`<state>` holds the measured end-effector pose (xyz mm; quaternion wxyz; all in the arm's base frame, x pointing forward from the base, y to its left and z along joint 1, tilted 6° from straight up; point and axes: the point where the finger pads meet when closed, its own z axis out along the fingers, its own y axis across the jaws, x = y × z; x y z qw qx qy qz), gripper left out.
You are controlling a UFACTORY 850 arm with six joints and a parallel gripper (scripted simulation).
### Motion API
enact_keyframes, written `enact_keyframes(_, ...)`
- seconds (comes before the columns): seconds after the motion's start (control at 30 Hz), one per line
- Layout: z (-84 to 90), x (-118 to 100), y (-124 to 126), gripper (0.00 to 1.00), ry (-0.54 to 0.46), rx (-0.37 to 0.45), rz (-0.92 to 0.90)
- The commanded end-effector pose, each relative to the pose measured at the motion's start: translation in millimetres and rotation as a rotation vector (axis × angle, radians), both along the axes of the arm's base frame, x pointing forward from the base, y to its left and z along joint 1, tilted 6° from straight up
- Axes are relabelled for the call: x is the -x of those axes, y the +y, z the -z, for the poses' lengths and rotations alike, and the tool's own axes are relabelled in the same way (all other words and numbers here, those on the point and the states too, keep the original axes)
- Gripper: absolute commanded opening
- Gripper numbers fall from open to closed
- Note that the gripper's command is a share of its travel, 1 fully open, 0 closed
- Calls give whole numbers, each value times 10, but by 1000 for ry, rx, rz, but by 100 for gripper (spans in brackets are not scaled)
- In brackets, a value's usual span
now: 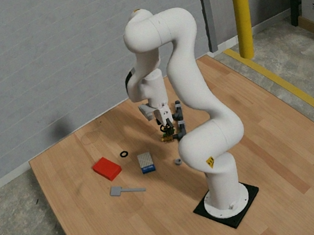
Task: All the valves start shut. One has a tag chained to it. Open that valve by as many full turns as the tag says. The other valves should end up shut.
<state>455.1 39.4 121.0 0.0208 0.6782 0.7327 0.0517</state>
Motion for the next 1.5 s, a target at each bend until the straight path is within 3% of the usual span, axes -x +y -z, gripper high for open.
enact_keyframes(0.0, -8, -9, 0, 100, -2, 0, 0)
enact_keyframes(0.43, -8, -9, 0, 100, 0, -5, 44)
enact_keyframes(0.8, -8, -10, 0, 100, 14, -34, 329)
enact_keyframes(1.3, -8, -10, 0, 100, 54, -144, 1142)
enact_keyframes(1.37, -8, -10, 0, 100, 54, -144, 1142)
enact_keyframes(1.4, -8, -10, 0, 100, 61, -160, 1293)
enact_keyframes(1.47, -8, -10, 0, 100, 66, -177, 1366)
